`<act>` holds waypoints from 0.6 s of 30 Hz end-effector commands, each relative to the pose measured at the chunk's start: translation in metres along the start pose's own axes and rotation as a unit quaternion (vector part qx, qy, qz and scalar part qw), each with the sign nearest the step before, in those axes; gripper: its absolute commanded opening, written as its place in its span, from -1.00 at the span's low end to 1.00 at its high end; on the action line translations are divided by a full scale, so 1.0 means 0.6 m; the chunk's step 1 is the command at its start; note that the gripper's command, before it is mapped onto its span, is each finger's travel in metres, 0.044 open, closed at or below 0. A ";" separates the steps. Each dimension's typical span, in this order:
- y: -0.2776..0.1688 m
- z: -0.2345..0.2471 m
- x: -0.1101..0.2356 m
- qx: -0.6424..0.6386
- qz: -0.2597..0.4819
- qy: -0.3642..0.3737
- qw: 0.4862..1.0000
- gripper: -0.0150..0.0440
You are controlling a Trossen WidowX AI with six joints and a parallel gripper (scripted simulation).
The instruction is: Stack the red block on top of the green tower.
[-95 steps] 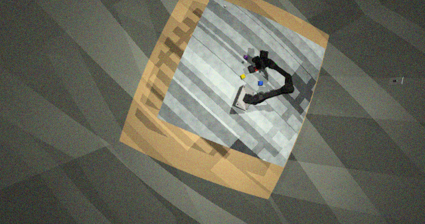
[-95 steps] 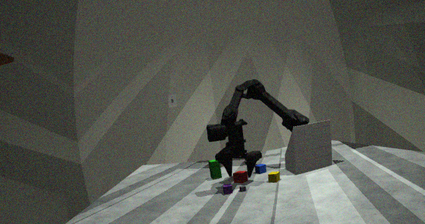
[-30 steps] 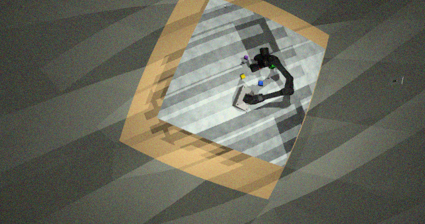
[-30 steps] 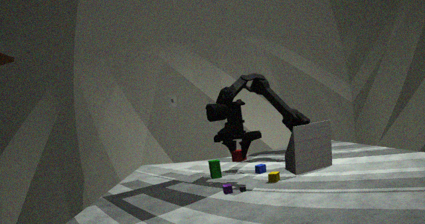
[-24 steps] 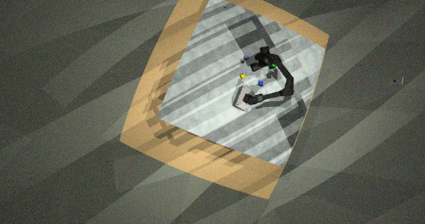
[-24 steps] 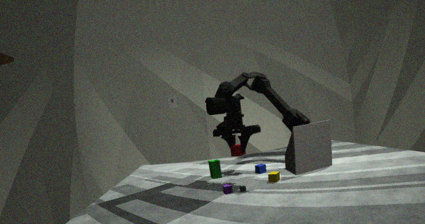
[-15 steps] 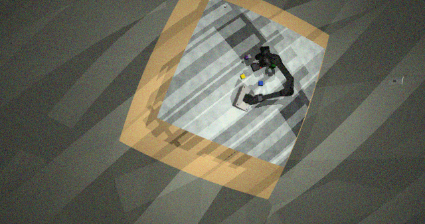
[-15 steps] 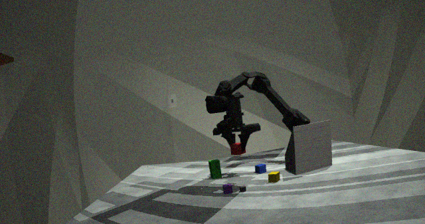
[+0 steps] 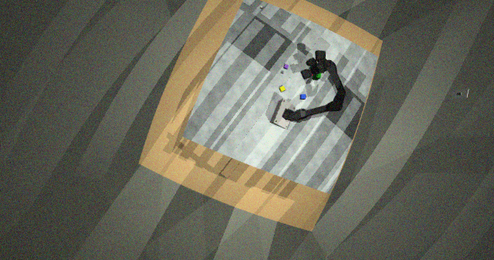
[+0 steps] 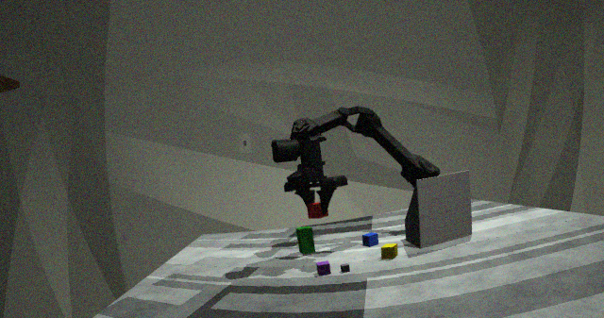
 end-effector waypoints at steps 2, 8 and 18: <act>-0.019 -0.056 0.004 0.000 -0.001 -0.005 1.000 -0.49; -0.052 -0.110 0.002 -0.001 0.003 -0.007 1.000 -0.49; -0.067 -0.132 -0.009 -0.002 0.005 -0.008 1.000 -0.49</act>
Point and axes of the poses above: the point midway between the two fingers, 35 mm back from their tips, its own x axis back along the fingers, its own z axis across the jaws, y = z × x, the point moved 6 cm from there along x, back along the fingers, and after that the axes turned 8 degrees about x, right-handed, at the moved point
